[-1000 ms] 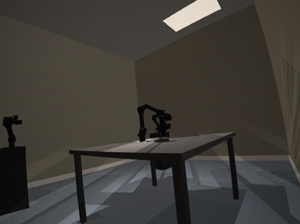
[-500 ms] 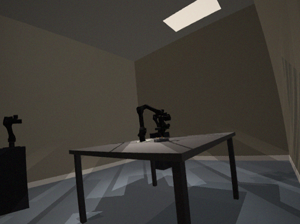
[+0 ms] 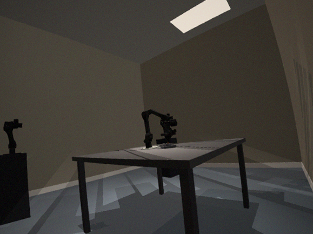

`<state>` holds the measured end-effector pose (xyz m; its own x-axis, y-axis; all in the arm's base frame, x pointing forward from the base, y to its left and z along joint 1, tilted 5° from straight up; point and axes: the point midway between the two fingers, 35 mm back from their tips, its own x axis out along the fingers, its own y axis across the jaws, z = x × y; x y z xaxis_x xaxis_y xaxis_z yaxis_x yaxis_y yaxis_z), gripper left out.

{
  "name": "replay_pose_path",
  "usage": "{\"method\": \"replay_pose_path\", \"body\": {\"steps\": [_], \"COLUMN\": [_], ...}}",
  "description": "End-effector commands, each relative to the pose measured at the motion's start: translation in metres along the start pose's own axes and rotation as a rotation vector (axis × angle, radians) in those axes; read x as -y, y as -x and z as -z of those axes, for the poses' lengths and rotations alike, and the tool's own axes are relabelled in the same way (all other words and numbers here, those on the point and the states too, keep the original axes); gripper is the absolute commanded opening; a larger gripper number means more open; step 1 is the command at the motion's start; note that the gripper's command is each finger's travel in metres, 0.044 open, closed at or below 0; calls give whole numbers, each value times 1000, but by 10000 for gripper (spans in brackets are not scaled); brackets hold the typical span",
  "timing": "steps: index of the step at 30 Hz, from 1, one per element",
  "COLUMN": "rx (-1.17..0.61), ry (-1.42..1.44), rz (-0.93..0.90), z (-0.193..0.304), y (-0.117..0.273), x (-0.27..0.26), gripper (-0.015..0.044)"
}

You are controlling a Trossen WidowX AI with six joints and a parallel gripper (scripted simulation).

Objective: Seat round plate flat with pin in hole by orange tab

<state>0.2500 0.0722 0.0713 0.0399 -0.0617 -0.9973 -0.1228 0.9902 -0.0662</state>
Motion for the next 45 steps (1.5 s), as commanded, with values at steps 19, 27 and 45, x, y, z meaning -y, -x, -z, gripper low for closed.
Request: {"method": "replay_pose_path", "body": {"steps": [19,27,45], "rx": [-20,-20,-20], "ry": [-3,-3,-3], "rz": [8,9,9], "z": [14,17,17], "y": [-2,-2,32], "x": [6,9,10], "gripper": [0,0,0]}}
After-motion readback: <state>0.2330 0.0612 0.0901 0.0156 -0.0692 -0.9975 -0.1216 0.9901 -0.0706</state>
